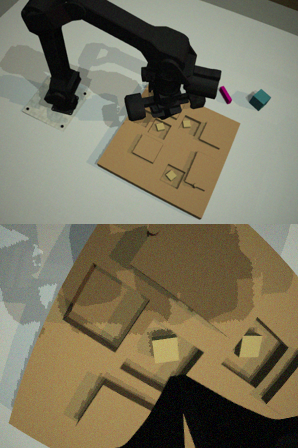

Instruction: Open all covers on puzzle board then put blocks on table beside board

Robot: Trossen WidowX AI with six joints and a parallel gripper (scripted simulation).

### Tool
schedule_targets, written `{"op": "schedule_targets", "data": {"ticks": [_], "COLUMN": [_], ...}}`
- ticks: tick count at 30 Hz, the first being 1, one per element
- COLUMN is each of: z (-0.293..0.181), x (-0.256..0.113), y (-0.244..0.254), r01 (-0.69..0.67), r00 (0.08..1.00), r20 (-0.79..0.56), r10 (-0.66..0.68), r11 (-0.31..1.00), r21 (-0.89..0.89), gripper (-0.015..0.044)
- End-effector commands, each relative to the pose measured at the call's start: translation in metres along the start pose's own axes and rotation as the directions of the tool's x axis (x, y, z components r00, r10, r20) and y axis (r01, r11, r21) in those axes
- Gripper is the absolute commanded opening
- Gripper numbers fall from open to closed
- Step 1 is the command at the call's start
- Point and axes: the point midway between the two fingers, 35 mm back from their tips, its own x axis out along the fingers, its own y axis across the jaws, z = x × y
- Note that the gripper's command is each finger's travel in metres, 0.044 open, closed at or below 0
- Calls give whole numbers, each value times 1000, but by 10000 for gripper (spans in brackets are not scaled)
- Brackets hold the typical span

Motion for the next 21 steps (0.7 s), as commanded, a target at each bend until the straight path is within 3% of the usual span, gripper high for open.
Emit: {"op": "schedule_targets", "data": {"ticks": [1, 21], "z": [1, 0], "x": [20, 46], "y": [1, 2], "r01": [-5, -5], "r00": [1000, 1000], "r20": [7, 7], "r10": [5, 5], "r11": [1000, 1000], "r21": [-7, -7], "gripper": [0, 0]}}
